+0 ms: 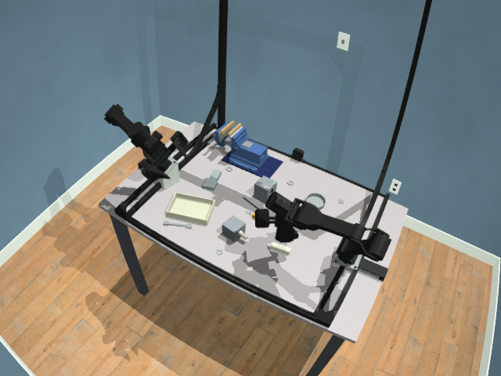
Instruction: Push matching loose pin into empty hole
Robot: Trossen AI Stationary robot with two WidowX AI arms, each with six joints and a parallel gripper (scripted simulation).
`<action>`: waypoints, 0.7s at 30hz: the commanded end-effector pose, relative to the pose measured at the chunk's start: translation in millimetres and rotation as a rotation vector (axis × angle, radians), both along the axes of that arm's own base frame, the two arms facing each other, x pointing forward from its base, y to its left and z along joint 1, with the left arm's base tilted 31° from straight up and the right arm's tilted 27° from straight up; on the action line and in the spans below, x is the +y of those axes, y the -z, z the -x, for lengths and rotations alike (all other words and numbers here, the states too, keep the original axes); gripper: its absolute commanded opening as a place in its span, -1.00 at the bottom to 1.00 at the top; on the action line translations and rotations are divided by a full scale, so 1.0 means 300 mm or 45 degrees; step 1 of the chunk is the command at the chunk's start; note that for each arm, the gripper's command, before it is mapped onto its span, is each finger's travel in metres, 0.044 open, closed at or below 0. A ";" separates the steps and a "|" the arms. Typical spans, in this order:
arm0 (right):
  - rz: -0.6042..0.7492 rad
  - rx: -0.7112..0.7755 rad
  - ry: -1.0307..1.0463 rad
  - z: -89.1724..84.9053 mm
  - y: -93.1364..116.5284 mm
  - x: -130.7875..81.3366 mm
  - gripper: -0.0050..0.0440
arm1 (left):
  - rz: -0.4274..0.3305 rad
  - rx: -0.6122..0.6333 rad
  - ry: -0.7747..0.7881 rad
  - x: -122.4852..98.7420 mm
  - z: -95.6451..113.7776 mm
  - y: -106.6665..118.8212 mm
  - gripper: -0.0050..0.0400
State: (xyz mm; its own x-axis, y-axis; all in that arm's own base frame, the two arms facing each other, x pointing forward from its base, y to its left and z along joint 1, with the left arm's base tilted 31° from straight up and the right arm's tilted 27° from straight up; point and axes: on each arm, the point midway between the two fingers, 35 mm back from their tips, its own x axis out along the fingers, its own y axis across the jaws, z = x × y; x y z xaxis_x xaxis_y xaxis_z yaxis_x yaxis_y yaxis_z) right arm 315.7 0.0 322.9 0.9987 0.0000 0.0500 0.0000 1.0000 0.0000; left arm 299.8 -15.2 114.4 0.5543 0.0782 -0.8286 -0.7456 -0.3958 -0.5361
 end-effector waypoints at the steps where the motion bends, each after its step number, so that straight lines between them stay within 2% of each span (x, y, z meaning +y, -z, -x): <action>1: 0.000 0.000 0.000 0.000 0.000 0.000 0.84 | 0.000 0.000 0.000 0.000 0.000 0.000 1.00; 17: 0.000 0.000 0.000 0.000 0.000 0.000 0.84 | 0.000 0.000 0.000 0.000 0.000 0.000 1.00; 21: 0.021 -0.002 0.001 0.003 -0.008 0.028 0.84 | -0.074 -0.004 0.097 -0.017 -0.026 0.021 1.00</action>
State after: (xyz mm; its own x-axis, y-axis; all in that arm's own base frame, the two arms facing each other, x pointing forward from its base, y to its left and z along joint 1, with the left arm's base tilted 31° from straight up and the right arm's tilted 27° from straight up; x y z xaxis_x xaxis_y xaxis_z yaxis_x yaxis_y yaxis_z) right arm 315.7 1.9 323.1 0.9987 -0.0048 0.0505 0.0050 1.0000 -0.0032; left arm 303.1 -16.7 114.7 0.5642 0.0777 -0.8220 -0.7509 -0.3656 -0.5500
